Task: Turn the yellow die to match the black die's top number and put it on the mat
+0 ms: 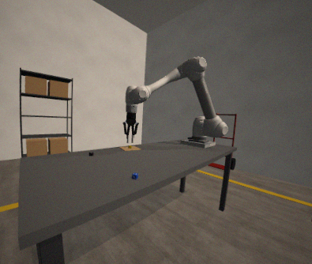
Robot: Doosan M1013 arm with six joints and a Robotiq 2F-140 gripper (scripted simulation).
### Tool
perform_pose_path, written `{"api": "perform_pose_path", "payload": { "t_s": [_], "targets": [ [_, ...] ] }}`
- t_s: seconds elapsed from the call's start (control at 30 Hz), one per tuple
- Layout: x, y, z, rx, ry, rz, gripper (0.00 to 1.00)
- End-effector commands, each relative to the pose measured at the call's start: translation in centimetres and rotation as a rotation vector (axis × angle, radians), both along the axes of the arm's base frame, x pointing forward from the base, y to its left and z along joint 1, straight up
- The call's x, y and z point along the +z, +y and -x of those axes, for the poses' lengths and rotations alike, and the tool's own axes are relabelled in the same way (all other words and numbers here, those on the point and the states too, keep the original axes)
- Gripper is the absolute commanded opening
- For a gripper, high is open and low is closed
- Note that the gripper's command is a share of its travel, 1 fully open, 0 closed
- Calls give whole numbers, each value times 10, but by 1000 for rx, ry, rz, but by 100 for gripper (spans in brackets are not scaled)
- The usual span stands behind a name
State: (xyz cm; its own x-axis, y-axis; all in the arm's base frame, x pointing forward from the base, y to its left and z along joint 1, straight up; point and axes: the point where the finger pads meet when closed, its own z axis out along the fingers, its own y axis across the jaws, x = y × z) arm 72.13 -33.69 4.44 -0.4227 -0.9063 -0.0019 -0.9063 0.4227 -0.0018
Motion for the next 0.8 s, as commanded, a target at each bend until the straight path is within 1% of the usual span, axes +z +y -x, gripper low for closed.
{"api": "perform_pose_path", "payload": {
  "t_s": [0.0,0.37,0.77],
  "targets": [
    [-1,0,0,0,0,0,29],
    [-13,0,0,0,0,0,29],
    [-15,0,0,0,0,0,29]
  ]
}}
